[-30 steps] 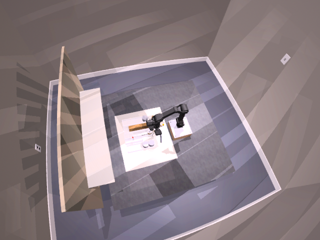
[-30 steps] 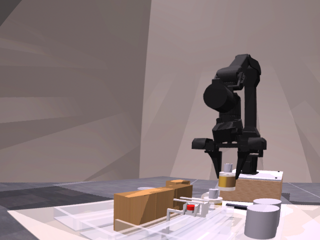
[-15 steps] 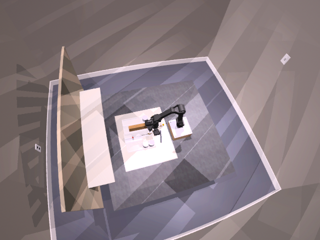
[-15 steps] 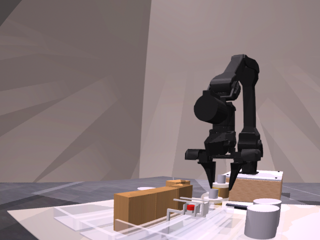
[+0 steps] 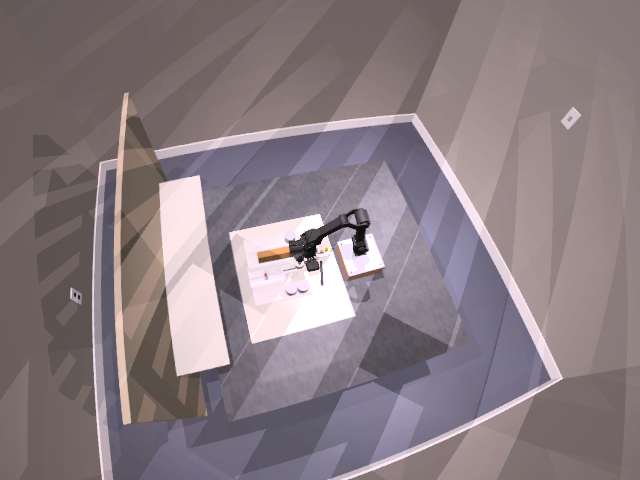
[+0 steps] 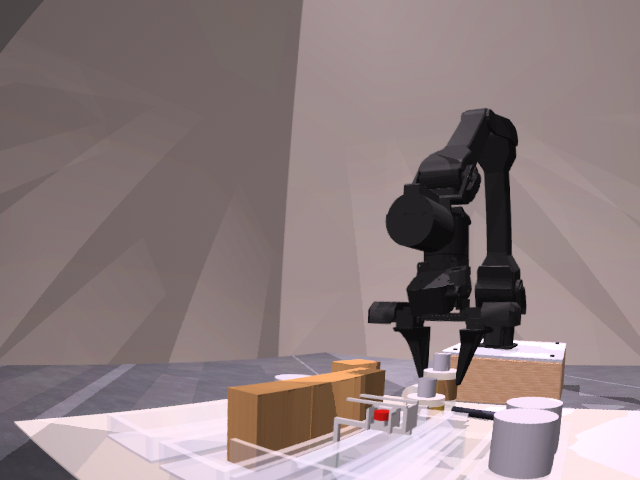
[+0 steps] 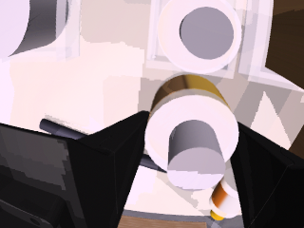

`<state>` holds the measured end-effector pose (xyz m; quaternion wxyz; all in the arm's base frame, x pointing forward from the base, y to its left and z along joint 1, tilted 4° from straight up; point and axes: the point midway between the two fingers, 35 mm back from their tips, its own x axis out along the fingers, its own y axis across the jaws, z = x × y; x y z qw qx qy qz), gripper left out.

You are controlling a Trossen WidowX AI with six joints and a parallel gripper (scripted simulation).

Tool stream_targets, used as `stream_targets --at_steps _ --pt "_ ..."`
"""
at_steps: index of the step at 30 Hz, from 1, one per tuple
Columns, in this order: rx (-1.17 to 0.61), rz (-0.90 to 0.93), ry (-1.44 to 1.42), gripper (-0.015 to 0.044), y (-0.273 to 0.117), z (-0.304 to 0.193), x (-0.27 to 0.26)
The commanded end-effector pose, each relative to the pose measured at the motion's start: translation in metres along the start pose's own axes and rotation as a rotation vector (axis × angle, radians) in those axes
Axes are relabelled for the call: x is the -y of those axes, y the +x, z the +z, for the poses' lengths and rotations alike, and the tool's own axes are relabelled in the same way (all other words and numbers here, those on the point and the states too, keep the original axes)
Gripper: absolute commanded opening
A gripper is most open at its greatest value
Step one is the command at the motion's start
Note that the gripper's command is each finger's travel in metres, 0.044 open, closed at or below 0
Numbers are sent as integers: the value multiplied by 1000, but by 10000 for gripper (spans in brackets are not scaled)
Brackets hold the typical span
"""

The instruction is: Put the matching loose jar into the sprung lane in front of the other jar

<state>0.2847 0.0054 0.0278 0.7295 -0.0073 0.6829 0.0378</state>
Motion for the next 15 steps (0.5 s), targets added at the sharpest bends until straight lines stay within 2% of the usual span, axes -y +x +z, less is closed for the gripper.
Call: stream_targets --at_steps 1,15 --pt "8 2 -3 0 -1 4 0" --pt "8 2 -3 0 -1 11 0"
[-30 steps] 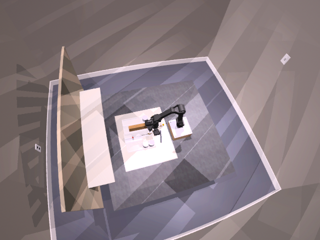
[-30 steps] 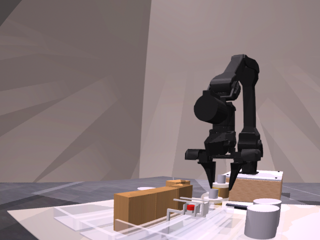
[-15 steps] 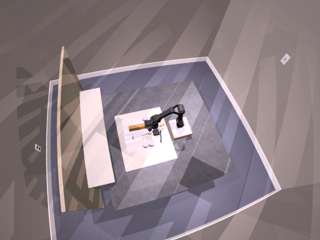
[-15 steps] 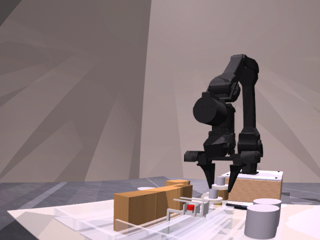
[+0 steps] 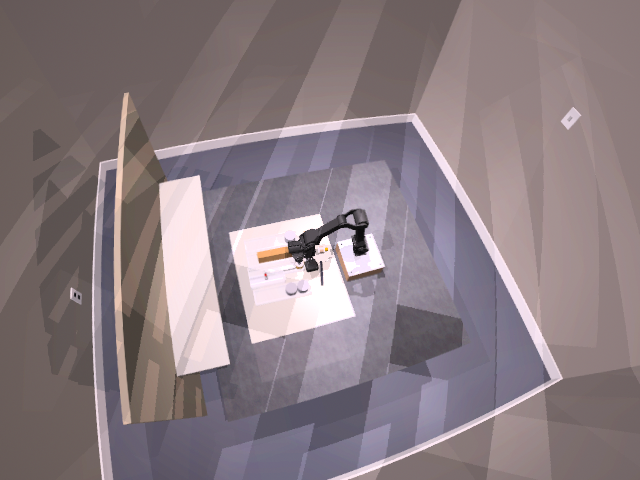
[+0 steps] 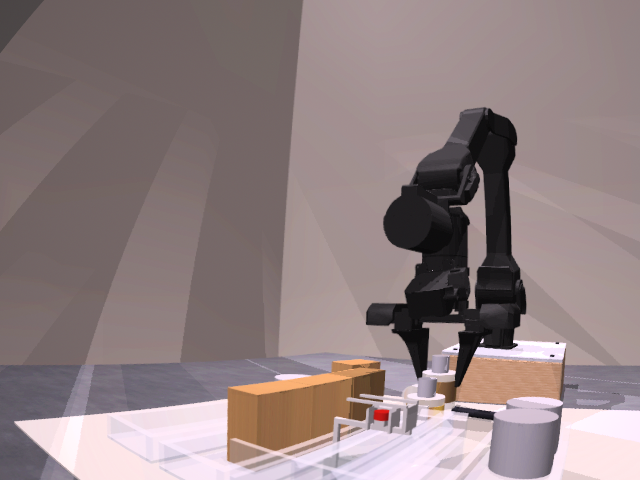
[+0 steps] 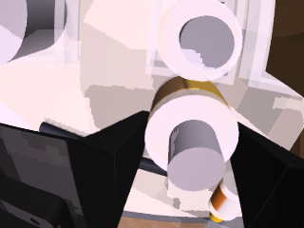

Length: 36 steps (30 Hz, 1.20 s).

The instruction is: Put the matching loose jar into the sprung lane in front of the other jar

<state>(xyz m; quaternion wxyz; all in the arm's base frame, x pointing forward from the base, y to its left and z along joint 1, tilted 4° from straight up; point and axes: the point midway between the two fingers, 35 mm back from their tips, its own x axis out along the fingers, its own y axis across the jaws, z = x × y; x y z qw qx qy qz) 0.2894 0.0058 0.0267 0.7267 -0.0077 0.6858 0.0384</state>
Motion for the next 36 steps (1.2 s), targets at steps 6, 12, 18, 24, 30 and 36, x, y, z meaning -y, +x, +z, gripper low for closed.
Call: stream_targets --at_steps 6,12,18,24,30,36 --pt "17 2 -2 0 -3 9 0" --pt "17 2 -2 0 -3 12 0" --pt "17 2 -2 0 -3 15 0" --pt "18 2 -2 0 -3 18 0" --pt "18 2 -2 0 -3 21 0" --pt "18 2 -2 0 -3 24 0"
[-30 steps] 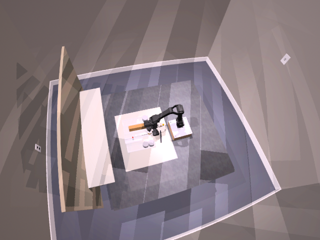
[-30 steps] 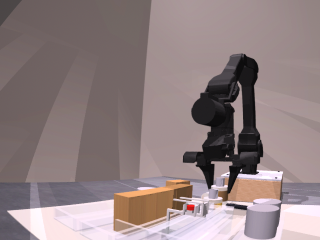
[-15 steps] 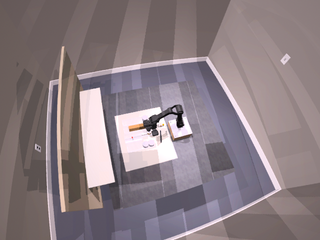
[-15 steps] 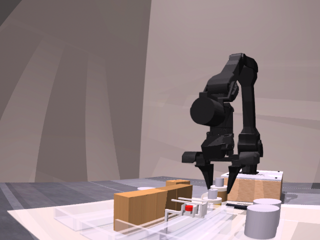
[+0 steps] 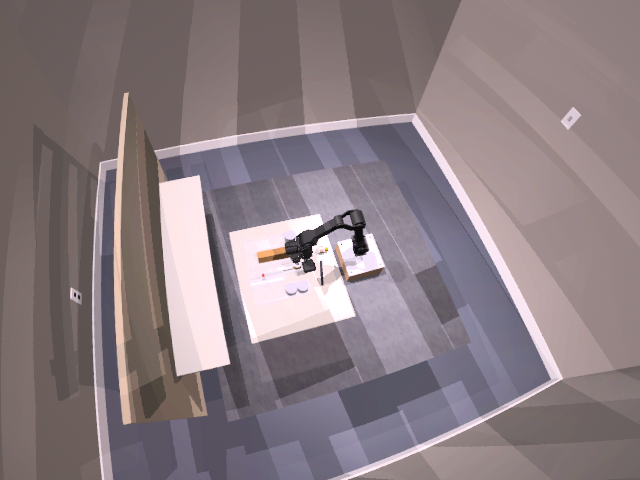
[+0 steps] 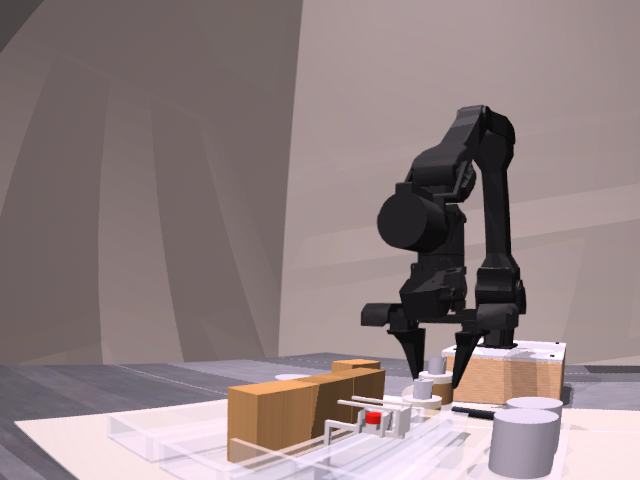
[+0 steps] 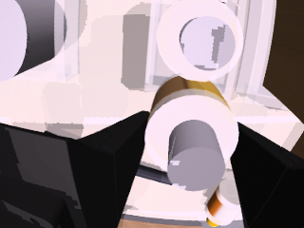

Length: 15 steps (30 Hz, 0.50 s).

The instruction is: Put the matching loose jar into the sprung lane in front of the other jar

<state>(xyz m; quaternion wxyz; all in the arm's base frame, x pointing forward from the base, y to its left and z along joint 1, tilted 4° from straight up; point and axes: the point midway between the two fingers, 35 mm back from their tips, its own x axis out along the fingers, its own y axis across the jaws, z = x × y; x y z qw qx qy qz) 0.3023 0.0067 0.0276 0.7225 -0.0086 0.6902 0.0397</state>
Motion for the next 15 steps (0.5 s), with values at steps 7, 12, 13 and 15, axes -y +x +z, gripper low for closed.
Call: stream_targets --at_steps 7,12,13,15 --pt "31 1 1 0 -4 14 0" --pt "31 1 1 0 -4 17 0" --pt "31 1 1 0 -4 17 0" --pt "31 1 1 0 -4 18 0"
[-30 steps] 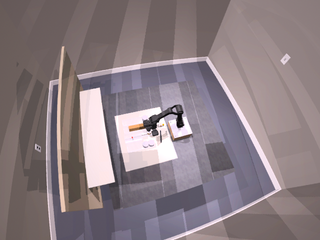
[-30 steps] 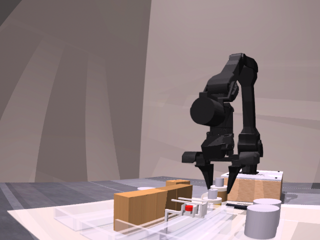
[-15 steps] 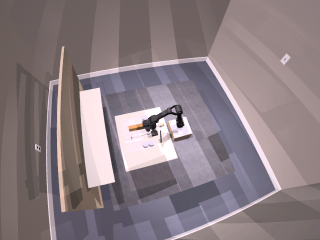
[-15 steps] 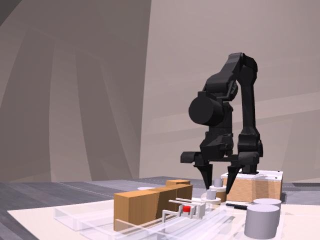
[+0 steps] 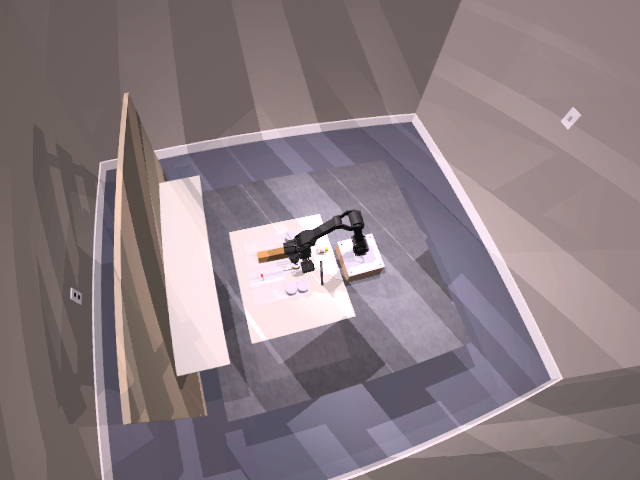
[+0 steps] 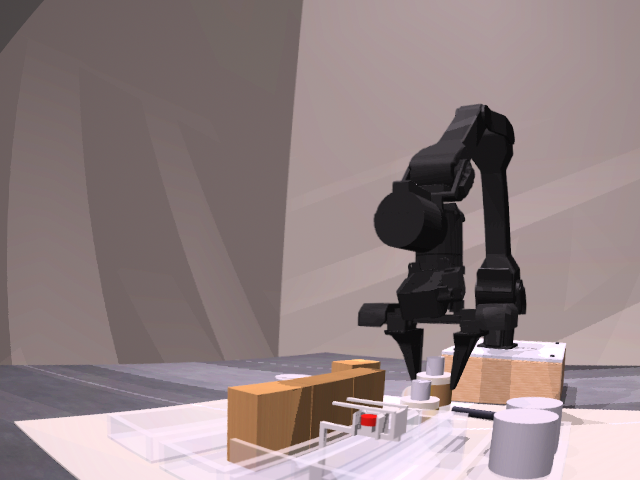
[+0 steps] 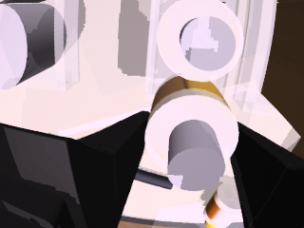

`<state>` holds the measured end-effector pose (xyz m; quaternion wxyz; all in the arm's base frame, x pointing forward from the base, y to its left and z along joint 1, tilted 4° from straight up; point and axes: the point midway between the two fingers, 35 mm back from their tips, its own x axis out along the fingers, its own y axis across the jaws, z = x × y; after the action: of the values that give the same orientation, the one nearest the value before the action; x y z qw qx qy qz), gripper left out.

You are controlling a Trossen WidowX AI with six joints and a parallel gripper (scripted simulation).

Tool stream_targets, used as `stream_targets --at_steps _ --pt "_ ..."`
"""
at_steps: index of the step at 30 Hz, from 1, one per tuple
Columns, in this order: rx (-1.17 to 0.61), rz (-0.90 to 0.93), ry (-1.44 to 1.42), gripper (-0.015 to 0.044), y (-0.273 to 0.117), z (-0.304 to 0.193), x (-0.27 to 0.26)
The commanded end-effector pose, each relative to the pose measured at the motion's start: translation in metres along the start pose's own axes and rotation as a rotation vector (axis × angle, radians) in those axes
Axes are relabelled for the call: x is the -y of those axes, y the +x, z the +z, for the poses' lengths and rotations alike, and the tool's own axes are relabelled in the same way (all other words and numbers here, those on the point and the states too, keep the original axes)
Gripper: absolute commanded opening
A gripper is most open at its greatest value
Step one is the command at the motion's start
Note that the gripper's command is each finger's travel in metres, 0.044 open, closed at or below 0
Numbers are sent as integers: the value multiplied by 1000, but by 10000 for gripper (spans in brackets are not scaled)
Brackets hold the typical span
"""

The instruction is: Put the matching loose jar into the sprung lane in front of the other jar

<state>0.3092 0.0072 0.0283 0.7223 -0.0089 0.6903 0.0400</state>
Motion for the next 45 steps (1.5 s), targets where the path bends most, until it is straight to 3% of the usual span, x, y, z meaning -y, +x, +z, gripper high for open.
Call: stream_targets --at_steps 1,45 --pt "31 0 2 0 -4 12 0" --pt "33 0 2 0 -10 32 0"
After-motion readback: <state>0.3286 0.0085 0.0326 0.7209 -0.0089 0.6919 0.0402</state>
